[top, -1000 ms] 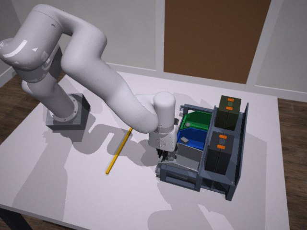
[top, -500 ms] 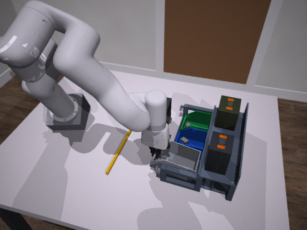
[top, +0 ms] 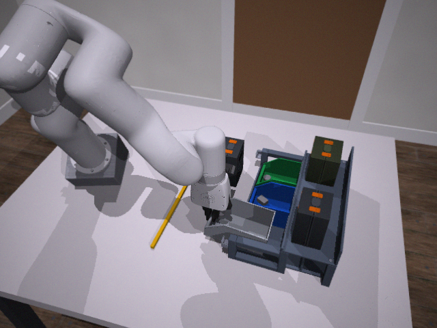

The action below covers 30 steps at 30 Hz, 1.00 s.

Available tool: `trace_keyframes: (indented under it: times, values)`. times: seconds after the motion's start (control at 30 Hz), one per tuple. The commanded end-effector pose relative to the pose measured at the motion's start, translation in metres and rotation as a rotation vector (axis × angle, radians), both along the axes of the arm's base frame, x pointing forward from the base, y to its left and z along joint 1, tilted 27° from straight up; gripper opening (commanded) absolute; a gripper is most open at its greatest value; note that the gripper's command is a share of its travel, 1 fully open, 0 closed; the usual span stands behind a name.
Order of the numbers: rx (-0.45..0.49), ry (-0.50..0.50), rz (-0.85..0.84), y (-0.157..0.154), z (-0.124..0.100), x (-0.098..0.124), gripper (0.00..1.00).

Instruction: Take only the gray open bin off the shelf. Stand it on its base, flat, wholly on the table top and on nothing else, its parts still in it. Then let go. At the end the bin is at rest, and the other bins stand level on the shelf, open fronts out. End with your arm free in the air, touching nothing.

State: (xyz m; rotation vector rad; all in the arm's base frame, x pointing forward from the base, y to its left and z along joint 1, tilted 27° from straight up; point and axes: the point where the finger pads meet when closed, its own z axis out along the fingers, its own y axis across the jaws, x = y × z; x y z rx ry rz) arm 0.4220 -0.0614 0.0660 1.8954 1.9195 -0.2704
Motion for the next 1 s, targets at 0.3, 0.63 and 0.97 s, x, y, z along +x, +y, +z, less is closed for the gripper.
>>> trace_keyframes:
  times: [0.3,0.63,0.97]
  values:
    - [0.000,-0.002,0.000,-0.001,-0.004,-0.029,0.00]
    - [0.000,-0.001,0.000,-0.002,-0.005,-0.038,0.00]
    - [0.000,-0.002,0.000,-0.003,-0.011,-0.073,0.00]
